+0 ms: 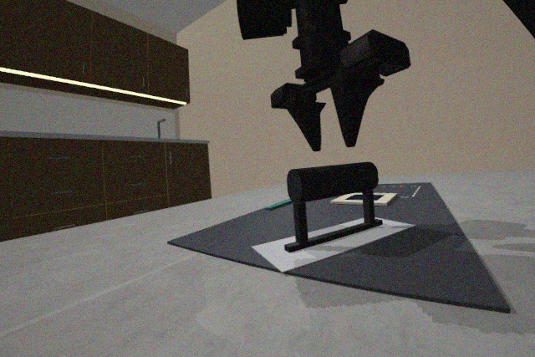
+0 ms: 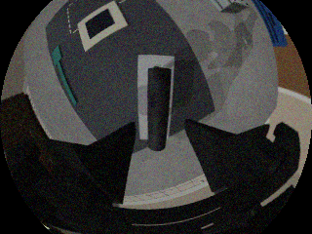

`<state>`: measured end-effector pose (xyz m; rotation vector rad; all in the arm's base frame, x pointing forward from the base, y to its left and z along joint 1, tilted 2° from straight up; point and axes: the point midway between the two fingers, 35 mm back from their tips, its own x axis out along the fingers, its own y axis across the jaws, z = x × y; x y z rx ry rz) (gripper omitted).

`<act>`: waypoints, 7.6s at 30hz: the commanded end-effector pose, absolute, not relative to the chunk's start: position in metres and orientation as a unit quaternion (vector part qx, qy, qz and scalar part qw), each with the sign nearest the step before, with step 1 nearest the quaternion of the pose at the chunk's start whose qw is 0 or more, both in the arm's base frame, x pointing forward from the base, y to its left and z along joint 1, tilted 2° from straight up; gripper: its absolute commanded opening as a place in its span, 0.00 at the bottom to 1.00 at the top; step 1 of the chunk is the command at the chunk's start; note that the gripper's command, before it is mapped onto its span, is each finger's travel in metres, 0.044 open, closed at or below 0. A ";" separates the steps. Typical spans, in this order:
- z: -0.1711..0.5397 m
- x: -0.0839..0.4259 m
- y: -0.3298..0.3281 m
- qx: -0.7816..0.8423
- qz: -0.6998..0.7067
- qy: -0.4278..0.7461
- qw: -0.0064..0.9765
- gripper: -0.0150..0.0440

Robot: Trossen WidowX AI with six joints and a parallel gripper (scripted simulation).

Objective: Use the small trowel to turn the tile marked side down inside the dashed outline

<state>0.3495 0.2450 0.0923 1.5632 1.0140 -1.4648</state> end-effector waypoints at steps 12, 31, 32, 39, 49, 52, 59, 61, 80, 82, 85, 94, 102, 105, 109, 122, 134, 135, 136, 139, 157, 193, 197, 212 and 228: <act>0.080 0.350 0.246 0.620 -0.584 0.382 0.360 0.71; 0.049 0.350 0.247 0.620 -0.584 0.382 0.360 0.71; 0.048 0.350 0.247 0.620 -0.584 0.382 0.360 0.71; 0.047 0.350 0.247 0.620 -0.584 0.382 0.360 0.49; 0.047 0.350 0.247 0.620 -0.584 0.382 0.360 0.47; 0.047 0.350 0.247 0.620 -0.584 0.382 0.360 0.47; 0.047 0.350 0.247 0.620 -0.584 0.382 0.360 0.47; 0.047 0.350 0.247 0.620 -0.584 0.382 0.360 0.47; 0.047 0.350 0.247 0.536 -0.496 0.490 0.476 0.47; 0.047 0.350 0.247 0.536 -0.496 0.490 0.476 0.47; 0.047 0.350 0.247 0.536 -0.496 0.490 0.476 0.52; 0.047 0.350 0.247 0.536 -0.496 0.490 0.476 0.71; 0.047 0.350 0.247 0.536 -0.496 0.490 0.476 0.71; 0.047 0.350 0.247 0.536 -0.496 0.490 0.476 0.71; 0.049 0.350 0.247 0.536 -0.496 0.491 0.476 0.71; 0.101 0.348 0.244 0.537 -0.487 0.494 0.481 0.76; 0.096 0.345 0.250 0.475 -0.402 0.533 0.574 0.76; 0.095 0.345 0.250 0.466 -0.391 0.537 0.584 0.76; 0.094 0.345 0.251 0.458 -0.381 0.540 0.595 0.76; 0.092 0.345 0.252 0.431 -0.350 0.548 0.625 0.76; 0.087 0.343 0.262 0.263 -0.169 0.552 0.773 0.76; 0.063 0.325 0.256 -0.248 0.119 0.428 0.861 0.76; 0.061 0.322 0.254 -0.308 0.140 0.405 0.849 0.76; 0.056 0.310 0.242 -0.526 0.196 0.312 0.767 0.76; 0.054 0.301 0.233 -0.636 0.211 0.260 0.695 0.76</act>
